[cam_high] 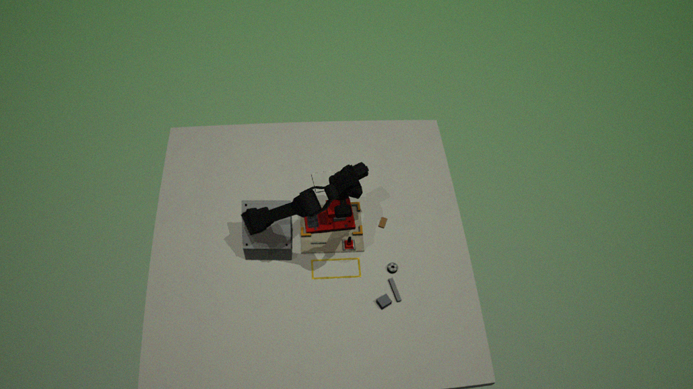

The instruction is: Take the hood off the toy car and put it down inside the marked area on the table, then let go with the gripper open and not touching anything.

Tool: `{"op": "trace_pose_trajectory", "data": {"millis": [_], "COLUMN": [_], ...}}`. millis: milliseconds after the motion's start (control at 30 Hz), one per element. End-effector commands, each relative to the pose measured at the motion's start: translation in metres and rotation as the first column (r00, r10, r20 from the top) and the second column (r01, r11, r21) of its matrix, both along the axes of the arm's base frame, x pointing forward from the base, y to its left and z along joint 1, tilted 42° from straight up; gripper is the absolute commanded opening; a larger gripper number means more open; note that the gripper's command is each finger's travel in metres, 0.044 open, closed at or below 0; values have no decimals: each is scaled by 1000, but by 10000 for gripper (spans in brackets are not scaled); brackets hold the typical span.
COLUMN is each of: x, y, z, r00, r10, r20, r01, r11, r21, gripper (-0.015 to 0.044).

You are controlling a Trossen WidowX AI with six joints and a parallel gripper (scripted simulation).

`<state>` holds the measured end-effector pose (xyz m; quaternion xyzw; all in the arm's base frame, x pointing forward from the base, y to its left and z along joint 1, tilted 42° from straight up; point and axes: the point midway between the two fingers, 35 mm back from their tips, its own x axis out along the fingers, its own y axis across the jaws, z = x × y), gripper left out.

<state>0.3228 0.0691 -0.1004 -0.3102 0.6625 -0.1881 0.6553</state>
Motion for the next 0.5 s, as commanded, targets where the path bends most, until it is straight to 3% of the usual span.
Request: {"op": "trace_pose_trajectory", "data": {"millis": [0,100,467], "x": [1,2,16], "y": [12,5,-41], "z": [14,10,59], "r00": [1000,1000,1000], "r10": [-3,5,6], "r20": [14,8,7], "r01": [3,-5,-6], "r11": [1000,1000,1000], "r21": [9,6,23], "gripper": [0,0,0]}}
